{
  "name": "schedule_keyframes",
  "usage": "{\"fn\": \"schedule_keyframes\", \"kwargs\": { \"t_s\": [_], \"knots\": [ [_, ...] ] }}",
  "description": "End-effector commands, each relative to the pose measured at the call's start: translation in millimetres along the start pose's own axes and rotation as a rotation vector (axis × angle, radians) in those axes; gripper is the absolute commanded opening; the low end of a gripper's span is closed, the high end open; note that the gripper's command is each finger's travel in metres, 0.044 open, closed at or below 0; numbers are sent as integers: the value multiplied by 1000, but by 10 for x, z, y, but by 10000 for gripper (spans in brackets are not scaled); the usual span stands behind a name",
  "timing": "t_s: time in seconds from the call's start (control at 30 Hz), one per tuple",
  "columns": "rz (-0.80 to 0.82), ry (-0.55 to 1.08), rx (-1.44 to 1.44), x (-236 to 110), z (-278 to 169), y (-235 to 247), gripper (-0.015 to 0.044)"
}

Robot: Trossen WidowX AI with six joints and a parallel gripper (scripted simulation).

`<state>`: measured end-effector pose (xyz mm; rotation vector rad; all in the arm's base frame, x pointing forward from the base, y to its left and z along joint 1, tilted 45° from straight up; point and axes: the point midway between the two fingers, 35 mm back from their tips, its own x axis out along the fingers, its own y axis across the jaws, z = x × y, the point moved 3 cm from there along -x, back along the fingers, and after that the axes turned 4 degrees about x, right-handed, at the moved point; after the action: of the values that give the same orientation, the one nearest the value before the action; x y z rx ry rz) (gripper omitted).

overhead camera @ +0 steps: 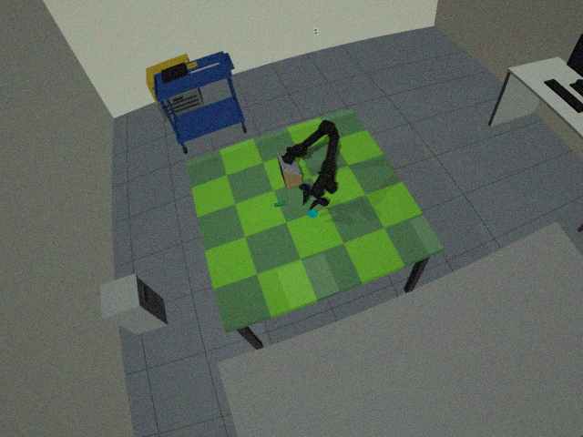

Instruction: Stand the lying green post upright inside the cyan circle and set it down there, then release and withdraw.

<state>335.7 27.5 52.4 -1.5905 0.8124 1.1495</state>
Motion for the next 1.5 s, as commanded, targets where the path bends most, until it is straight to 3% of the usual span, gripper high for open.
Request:
{"fn": "schedule_keyframes", "kwargs": {
  "t_s": [0.0, 0.47, 0.87, 1.03, 1.3, 1.47],
  "knots": [
    [90, -67, 34, 139, -194, 231, 232],
    [293, -412, 274, 413, -678, 1201, 232],
    [242, -743, 568, 399, -808, 1865, 232],
    [232, -761, 586, 394, -812, 1896, 232],
    [231, -760, 587, 1114, -131, 1859, 232],
    [231, -767, 586, 1224, 40, 1880, 232]
  ]
}}
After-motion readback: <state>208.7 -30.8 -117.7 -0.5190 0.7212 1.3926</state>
